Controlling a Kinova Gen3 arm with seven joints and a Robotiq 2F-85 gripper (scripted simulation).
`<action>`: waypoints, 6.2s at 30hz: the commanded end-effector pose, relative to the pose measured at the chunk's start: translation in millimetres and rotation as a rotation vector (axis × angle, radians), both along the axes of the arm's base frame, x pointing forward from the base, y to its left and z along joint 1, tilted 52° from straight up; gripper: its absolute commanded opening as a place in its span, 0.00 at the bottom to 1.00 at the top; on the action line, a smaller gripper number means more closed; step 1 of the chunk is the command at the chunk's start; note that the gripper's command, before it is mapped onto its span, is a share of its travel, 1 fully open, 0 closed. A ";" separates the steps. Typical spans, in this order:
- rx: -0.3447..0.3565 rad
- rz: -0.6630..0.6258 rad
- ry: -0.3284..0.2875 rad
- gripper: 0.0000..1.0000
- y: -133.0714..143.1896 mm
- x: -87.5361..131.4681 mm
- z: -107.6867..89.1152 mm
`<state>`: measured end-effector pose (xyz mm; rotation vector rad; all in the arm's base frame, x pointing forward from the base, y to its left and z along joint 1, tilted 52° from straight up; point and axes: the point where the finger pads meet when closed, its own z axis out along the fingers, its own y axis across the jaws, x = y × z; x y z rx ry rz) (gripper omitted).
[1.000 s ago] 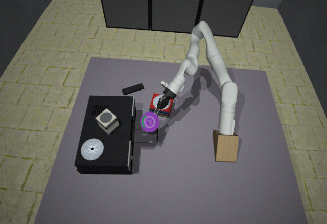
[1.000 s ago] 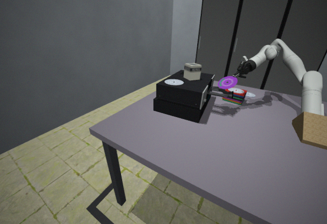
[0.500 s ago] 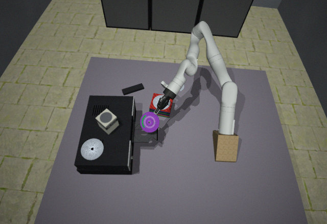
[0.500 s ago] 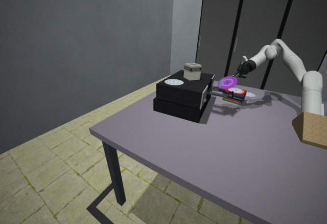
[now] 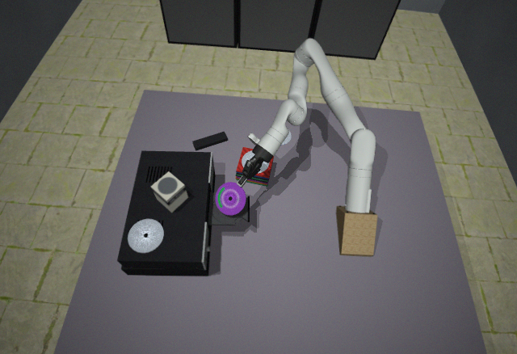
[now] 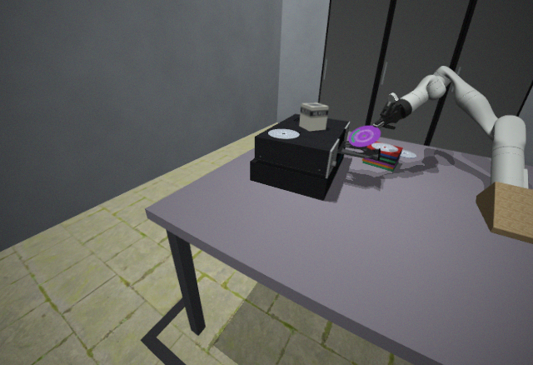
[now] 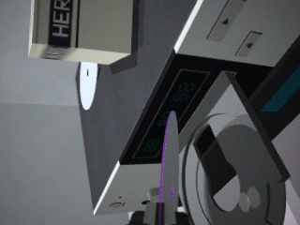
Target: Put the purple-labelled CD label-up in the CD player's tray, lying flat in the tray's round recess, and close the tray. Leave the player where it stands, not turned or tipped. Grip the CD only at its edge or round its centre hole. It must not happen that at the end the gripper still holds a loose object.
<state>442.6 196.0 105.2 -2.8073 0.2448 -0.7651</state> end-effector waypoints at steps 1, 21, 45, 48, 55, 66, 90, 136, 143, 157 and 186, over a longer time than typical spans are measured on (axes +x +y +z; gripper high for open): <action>0.004 -0.008 0.009 0.11 4.6 6.2 -14.5; 0.002 -0.006 0.007 0.11 8.4 14.0 -25.8; 0.002 -0.006 0.007 0.11 8.4 14.0 -25.8; 0.002 -0.006 0.007 0.11 8.4 14.0 -25.8; 0.001 -0.005 0.008 0.11 6.4 14.0 -26.9; 0.000 -0.005 0.008 0.11 -0.2 16.0 -30.0; 0.001 -0.005 0.008 0.11 -1.3 16.8 -30.4; 0.001 -0.005 0.008 0.24 -1.3 16.8 -30.4; 0.001 -0.005 0.008 0.24 -1.5 16.6 -30.5; 0.000 -0.005 0.009 0.24 -14.2 14.7 -33.7; 0.000 -0.005 0.009 0.24 -53.8 14.8 -52.6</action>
